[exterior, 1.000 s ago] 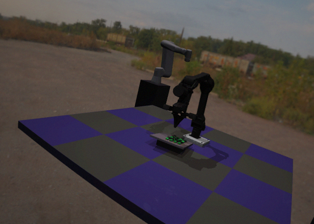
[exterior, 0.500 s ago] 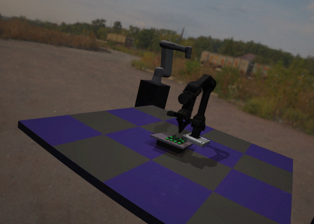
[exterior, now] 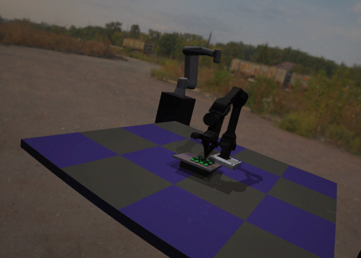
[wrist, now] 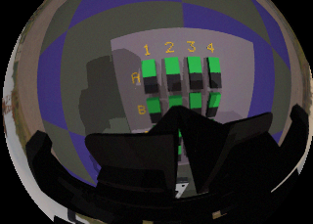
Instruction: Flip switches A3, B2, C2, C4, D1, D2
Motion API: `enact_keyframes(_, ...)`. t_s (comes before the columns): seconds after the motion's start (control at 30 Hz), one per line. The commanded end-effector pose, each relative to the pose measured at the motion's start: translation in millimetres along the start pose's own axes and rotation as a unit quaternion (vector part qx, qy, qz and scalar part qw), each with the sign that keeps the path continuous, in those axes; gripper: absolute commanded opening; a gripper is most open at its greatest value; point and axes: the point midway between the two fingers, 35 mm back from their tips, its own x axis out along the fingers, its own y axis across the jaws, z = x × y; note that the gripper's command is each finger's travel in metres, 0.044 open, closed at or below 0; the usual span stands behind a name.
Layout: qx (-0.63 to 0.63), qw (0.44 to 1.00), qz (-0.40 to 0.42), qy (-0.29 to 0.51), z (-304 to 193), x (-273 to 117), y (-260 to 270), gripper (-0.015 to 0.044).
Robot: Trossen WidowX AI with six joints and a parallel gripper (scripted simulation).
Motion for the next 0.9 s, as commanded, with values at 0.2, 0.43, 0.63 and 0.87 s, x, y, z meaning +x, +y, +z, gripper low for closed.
enact_keyframes(0.2, 0.002, 1.0, -0.002, 0.001, 0.1, 12.2, -0.6, 0.0)
enact_keyframes(0.43, 0.002, 1.0, -0.002, 0.001, 0.1, 12.2, -0.6, 0.0)
enact_keyframes(0.63, 0.002, 1.0, -0.002, 0.001, 0.1, 12.2, -0.6, 0.0)
enact_keyframes(0.87, 0.002, 1.0, -0.002, 0.001, 0.1, 12.2, -0.6, 0.0)
